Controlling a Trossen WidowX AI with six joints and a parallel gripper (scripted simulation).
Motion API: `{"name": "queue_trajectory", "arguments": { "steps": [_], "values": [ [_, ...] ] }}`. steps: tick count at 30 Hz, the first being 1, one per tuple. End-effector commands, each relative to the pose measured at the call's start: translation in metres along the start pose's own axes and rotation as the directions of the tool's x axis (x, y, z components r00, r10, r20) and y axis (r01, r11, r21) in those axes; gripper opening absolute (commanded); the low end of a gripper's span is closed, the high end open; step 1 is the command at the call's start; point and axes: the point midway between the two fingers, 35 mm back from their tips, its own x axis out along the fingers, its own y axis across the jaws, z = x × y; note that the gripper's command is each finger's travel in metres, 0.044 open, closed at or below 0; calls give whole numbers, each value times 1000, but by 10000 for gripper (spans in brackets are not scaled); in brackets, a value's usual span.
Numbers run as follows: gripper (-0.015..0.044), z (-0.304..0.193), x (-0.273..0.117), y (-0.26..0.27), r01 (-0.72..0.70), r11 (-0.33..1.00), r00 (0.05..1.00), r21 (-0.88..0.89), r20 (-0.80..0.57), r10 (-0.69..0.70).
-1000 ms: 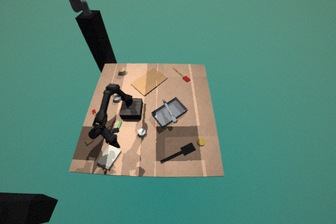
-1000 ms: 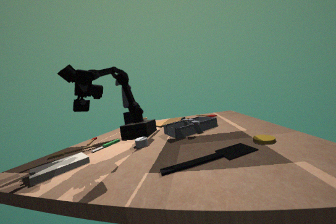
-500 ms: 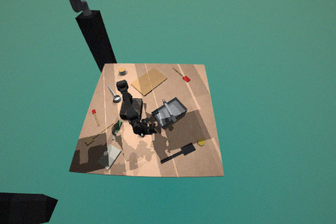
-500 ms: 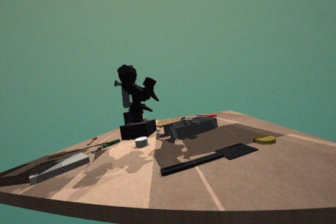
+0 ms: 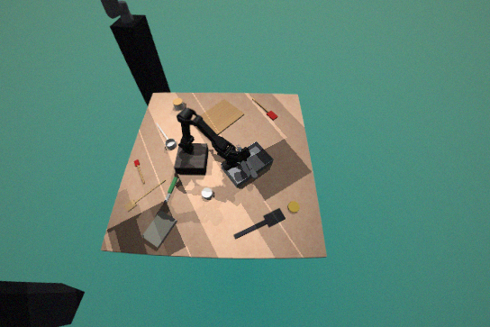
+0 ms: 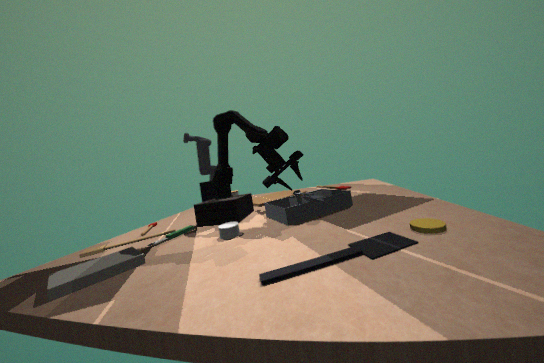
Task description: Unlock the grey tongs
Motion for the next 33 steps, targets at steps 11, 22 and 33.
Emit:
{"name": "queue_trajectory", "arguments": {
  "steps": [11,22,33],
  "values": [
    [260,47,21,-5,-51,995,997,-82,54,56],
    [260,47,38,-5,-51,995,997,-83,54,55],
    [260,47,56,-5,-50,995,997,-82,54,55]
  ]
}}
